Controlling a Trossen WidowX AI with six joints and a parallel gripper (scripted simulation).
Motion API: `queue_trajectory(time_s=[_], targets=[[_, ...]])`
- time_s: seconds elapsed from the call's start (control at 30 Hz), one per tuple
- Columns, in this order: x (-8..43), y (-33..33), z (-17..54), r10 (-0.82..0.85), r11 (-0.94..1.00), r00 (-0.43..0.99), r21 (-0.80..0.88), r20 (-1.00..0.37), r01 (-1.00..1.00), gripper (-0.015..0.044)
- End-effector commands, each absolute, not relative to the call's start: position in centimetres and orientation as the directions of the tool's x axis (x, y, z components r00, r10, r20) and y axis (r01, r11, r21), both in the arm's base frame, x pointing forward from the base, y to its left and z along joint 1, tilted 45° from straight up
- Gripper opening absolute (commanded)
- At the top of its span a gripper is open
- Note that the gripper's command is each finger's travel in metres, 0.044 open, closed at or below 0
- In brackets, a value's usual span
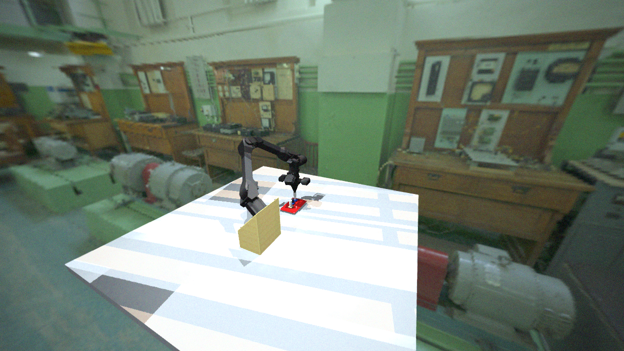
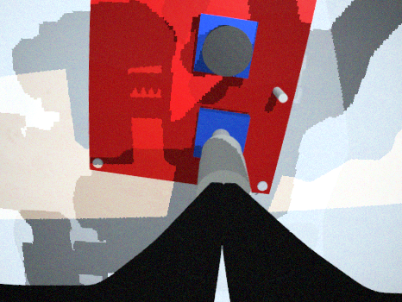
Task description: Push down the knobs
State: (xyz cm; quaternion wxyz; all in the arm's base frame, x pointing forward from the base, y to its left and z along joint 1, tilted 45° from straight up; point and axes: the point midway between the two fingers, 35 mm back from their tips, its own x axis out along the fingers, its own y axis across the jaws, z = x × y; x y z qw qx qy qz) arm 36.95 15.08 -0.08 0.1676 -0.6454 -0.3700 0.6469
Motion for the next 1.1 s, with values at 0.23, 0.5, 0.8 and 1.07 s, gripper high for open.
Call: queue_trajectory(time_s=[0.23, 0.5, 0.8, 1.07], targets=[[36.88, 15.79, -0.57, 0.697, -0.664, -0.117, -0.698, -0.708, 0.267, 0.0], [36.86, 15.95, -0.73, 0.697, -0.664, -0.117, -0.698, -0.708, 0.267, 0.0], [36.82, 16.15, -0.93, 0.697, -0.664, -0.117, -0.698, -0.708, 0.267, 0.0], [36.81, 16.2, -0.98, 0.697, -0.664, -0.117, -0.698, -0.708, 0.267, 0.0]])
